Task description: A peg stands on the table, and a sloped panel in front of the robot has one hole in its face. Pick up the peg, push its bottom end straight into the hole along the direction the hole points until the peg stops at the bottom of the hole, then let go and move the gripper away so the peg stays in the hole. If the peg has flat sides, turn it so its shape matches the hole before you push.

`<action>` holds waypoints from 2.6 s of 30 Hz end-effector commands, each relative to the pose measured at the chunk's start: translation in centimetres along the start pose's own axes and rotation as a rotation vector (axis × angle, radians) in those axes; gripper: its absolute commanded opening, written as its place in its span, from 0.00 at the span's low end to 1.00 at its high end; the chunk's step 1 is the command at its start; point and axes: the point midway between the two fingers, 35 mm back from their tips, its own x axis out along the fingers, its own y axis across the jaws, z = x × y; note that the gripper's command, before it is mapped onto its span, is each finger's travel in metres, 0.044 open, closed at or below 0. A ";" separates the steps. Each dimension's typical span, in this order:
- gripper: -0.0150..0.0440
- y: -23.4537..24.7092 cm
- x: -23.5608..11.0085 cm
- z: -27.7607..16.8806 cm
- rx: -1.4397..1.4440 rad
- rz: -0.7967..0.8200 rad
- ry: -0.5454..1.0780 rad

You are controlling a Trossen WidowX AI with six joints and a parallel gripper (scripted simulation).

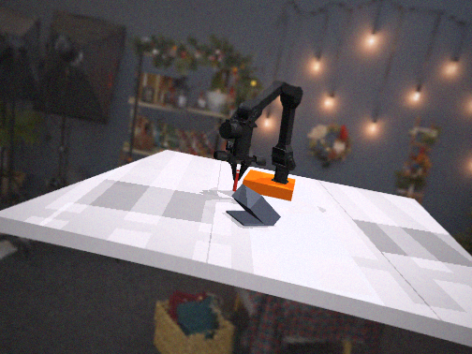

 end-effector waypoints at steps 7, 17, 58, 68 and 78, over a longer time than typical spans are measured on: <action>0.25 0.1 -4.5 0.0 -0.002 0.005 0.007; 0.25 0.0 -5.1 -0.3 -0.027 0.014 0.000; 0.25 -1.4 -5.4 -4.4 -0.325 0.138 -0.077; 0.25 -1.9 -5.5 -5.5 -0.396 0.170 -0.093; 0.25 -2.4 -5.6 -6.5 -0.466 0.203 -0.109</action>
